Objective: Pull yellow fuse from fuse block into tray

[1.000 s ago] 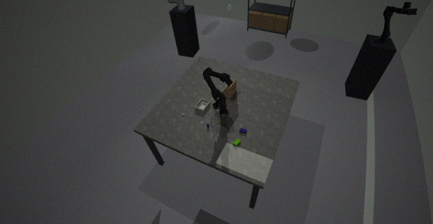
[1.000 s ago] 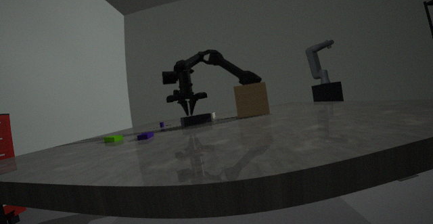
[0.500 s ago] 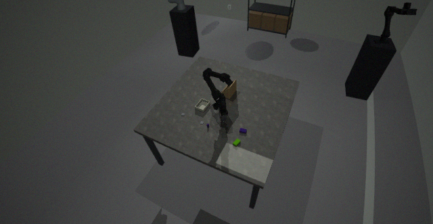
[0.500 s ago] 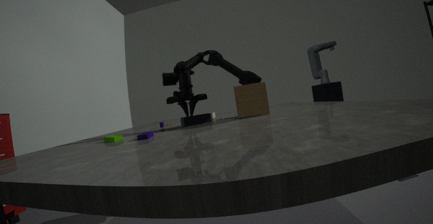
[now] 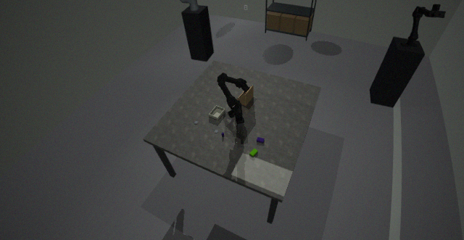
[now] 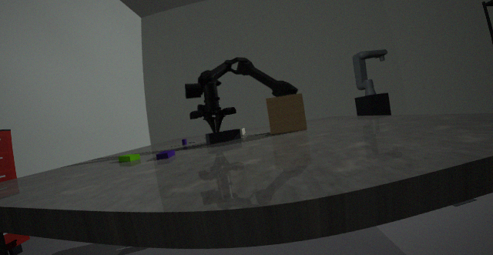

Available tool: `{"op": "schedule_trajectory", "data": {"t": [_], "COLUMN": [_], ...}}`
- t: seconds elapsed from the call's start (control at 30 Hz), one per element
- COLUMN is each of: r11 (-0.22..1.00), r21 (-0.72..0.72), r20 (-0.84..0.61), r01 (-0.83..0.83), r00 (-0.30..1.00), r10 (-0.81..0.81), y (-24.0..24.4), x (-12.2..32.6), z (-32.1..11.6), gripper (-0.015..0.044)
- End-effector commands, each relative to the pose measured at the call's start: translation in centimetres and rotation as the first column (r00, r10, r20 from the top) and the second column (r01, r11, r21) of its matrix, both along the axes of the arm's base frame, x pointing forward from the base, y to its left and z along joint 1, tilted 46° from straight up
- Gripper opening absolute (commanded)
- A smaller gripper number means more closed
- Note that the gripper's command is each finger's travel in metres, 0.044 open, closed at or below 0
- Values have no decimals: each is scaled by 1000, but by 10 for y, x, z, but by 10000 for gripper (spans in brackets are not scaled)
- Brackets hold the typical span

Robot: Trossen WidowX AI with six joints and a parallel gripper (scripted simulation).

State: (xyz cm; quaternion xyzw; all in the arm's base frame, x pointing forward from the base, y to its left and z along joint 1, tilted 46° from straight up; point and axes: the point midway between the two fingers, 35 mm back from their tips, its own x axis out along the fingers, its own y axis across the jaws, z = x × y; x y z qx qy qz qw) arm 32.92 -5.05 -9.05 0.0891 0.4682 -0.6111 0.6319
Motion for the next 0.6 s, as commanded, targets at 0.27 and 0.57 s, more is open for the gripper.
{"op": "schedule_trajectory", "data": {"t": [0.27, 0.57], "r11": [1000, 1000], "r21": [0, 0], "r20": [0, 0], "r01": [0, -1], "r00": [1000, 1000], "r10": [0, 1], "y": [1, 4], "x": [0, 2], "z": [1, 4], "gripper": [0, 0]}}
